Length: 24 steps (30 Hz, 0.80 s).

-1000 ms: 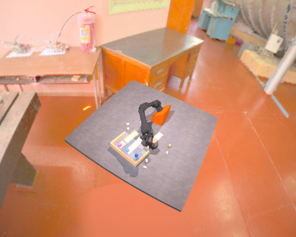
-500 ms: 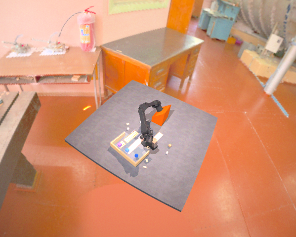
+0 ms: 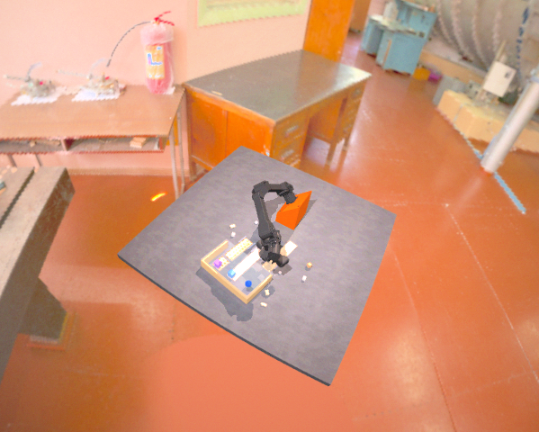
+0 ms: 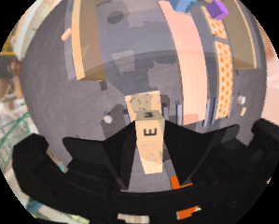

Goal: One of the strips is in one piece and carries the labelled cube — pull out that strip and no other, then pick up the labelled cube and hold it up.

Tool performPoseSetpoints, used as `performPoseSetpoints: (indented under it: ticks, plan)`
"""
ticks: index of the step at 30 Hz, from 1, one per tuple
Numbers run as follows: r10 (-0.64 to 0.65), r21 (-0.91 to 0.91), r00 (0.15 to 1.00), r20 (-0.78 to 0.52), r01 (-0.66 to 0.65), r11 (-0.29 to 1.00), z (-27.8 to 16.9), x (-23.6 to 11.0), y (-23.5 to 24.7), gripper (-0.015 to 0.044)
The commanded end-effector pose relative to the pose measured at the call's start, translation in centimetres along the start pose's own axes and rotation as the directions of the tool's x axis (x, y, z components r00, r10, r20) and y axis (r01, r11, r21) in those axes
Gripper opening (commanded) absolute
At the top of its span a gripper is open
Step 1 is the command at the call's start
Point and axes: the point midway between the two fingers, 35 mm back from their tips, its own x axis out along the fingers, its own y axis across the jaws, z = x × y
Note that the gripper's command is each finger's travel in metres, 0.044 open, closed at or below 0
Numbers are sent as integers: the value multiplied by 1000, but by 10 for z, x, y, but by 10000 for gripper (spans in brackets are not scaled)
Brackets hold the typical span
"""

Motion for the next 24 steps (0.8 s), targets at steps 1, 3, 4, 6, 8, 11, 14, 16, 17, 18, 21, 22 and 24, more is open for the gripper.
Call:
performPoseSetpoints:
  ticks: [1,3,4,6,8,11,14,16,17,18,21,22,24]
  plan:
    - [4,0,1000,2,-4,1000,-12,-11,-5,0]
    - [3,-1,1000,2,-3,1000,-18,-14,-8,0]
    - [3,-1,1000,2,-3,1000,-21,-16,-10,0]
    - [3,-2,1000,2,-3,1000,-27,-20,-13,0]
    - [2,-3,1000,2,-2,1000,-31,-22,-15,0]
    - [2,-3,1000,2,-2,1000,-31,-22,-16,0]
    - [2,-3,1000,1,-2,1000,-38,-23,-19,0]
    - [2,-3,1000,1,-2,1000,-43,-23,-21,0]
    - [2,-4,1000,1,-2,1000,-46,-23,-23,0]
    - [2,-4,1000,1,-2,1000,-49,-24,-24,0]
    - [2,-4,1000,0,-2,1000,-57,-24,-29,0]
    - [2,-4,1000,0,-2,1000,-60,-24,-30,0]
    - [2,-5,1000,0,-2,1000,-66,-24,-33,0]
